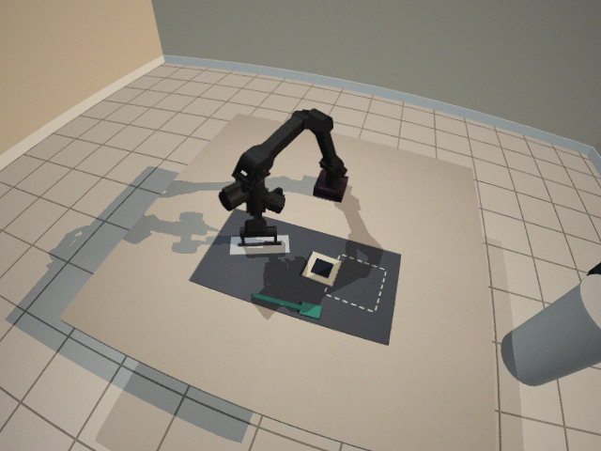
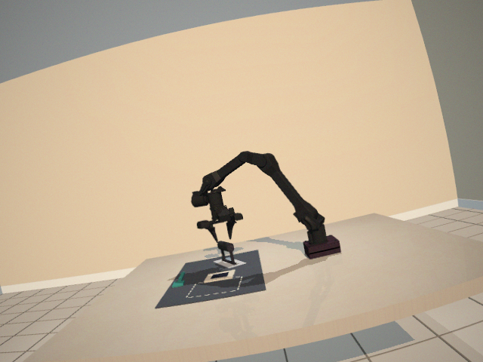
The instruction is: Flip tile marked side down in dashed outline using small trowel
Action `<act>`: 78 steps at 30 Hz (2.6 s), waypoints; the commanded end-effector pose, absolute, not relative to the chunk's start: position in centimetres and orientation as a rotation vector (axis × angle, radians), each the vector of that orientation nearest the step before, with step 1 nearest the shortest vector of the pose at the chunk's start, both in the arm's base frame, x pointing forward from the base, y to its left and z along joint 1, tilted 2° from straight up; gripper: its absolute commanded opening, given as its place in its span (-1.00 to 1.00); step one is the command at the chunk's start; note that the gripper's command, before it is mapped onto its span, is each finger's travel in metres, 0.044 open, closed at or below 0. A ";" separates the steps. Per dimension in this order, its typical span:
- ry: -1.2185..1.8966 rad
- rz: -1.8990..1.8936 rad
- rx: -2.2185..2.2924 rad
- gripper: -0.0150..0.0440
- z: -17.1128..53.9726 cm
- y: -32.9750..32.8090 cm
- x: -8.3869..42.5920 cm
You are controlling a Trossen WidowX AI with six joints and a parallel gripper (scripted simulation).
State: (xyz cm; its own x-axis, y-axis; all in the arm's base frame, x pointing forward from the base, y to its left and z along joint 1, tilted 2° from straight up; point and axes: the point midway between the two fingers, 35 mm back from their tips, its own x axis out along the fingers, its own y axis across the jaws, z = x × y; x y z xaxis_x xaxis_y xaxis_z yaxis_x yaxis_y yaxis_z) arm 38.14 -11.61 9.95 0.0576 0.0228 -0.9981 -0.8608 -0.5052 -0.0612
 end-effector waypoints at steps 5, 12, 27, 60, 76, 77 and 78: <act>0.855 1.548 -1.605 0.42 8.5 -11.5 38.1; 0.855 1.549 -1.606 0.42 7.3 -11.5 38.1; 0.854 1.549 -1.607 -0.05 6.9 -11.5 38.1; 1.112 1.241 -1.275 -0.05 6.9 -11.5 38.1; 1.122 1.227 -1.261 0.42 6.9 -11.5 38.1; 1.122 1.227 -1.261 0.42 6.9 -11.5 38.1; 1.122 1.227 -1.261 0.42 6.9 -11.5 38.1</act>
